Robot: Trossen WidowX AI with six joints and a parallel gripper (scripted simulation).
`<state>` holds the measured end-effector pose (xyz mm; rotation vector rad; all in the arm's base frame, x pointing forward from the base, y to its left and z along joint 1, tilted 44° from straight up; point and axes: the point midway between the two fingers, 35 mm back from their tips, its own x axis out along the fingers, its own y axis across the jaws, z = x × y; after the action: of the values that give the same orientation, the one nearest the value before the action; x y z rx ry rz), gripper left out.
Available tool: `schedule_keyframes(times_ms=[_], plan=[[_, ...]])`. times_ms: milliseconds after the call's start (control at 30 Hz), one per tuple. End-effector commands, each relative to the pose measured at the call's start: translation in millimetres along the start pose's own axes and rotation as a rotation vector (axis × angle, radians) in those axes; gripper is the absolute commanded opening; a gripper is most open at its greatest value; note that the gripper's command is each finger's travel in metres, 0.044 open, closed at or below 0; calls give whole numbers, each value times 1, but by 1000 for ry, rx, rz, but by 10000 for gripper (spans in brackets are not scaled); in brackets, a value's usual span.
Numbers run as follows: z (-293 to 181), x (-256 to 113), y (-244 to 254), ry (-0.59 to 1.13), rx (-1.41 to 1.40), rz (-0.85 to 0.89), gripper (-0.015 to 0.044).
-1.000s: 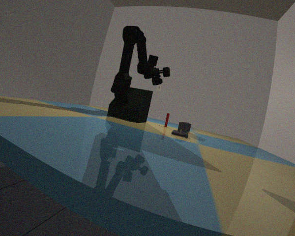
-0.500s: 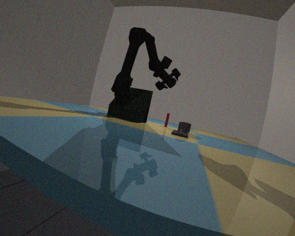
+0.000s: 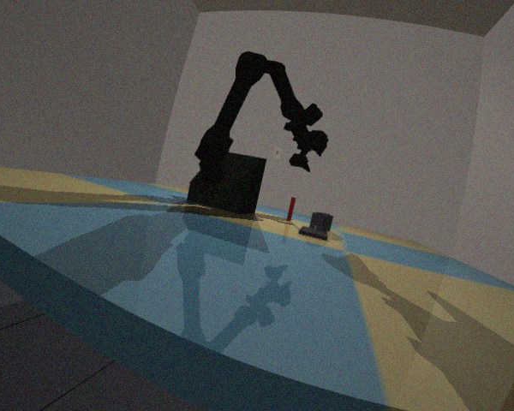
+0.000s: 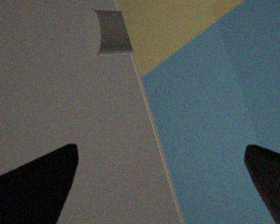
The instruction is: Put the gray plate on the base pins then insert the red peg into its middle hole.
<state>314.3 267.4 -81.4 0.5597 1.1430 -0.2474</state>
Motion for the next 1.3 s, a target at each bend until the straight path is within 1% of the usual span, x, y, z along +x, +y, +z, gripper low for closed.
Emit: schedule_keyframes(times_ms=[0,200,433,667,833,867,1267], plan=[[66,3,-40,36,-578,-358,440],[94,-7,-61,148,-843,-505,440],[126,-25,-84,334,-1140,-637,440],[156,-48,-107,604,-1433,-722,440],[177,-68,-123,835,-1629,-735,440],[179,-70,-124,860,-1647,-734,440],[180,-70,-124,864,-1651,-734,440]])
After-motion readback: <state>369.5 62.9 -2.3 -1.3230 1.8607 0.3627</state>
